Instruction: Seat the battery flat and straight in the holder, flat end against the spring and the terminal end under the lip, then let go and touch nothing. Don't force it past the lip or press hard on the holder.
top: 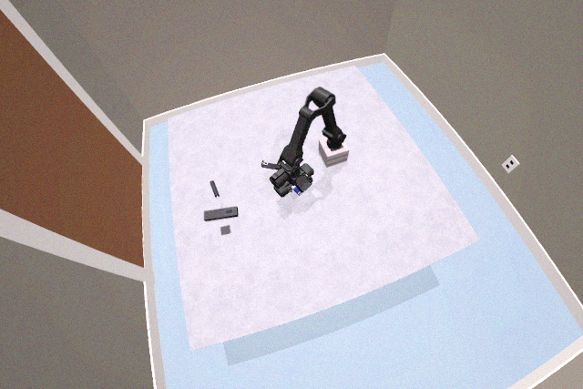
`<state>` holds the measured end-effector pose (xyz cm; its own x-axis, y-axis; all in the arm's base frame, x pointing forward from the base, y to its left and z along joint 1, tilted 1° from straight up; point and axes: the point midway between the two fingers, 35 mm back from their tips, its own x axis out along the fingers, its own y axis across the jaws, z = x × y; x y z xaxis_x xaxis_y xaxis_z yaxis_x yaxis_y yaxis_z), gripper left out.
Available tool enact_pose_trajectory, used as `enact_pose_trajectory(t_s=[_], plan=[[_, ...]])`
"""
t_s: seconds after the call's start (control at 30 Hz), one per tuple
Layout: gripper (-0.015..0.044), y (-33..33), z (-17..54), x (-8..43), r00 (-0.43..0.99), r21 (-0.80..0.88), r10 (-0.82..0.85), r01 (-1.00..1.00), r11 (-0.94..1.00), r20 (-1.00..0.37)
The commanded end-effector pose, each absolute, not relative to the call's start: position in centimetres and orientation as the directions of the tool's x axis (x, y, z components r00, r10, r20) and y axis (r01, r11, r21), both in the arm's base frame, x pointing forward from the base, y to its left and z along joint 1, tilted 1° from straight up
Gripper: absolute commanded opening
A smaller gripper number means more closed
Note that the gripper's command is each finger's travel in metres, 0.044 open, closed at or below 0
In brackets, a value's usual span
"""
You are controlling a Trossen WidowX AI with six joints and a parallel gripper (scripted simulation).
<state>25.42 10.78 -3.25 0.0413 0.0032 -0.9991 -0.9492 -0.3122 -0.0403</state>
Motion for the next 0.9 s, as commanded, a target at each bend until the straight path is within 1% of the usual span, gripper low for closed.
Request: enact_pose_trajectory(t_s=[0.0,0.23,0.4,0.53,0.7,0.87], plan=[[0.0223,10.7,-4.0,25.3,0.035,-0.034,0.003,-0.948,-0.315,-0.999],[0.0223,10.7,-4.9,25.2,0.035,-0.034,0.003,-0.948,-0.315,-0.999],[0.0092,10.7,-4.9,25.2,0.035,-0.034,0.003,-0.948,-0.315,-0.999],[0.0065,10.7,-4.9,25.2,0.035,-0.034,0.003,-0.948,-0.315,-0.999],[0.0061,10.7,-4.8,25.3,0.035,-0.034,0.003,-0.948,-0.315,-0.999],[0.0061,10.8,-1.2,25.2,0.035,-0.035,0.003,-0.948,-0.315,-0.999]])
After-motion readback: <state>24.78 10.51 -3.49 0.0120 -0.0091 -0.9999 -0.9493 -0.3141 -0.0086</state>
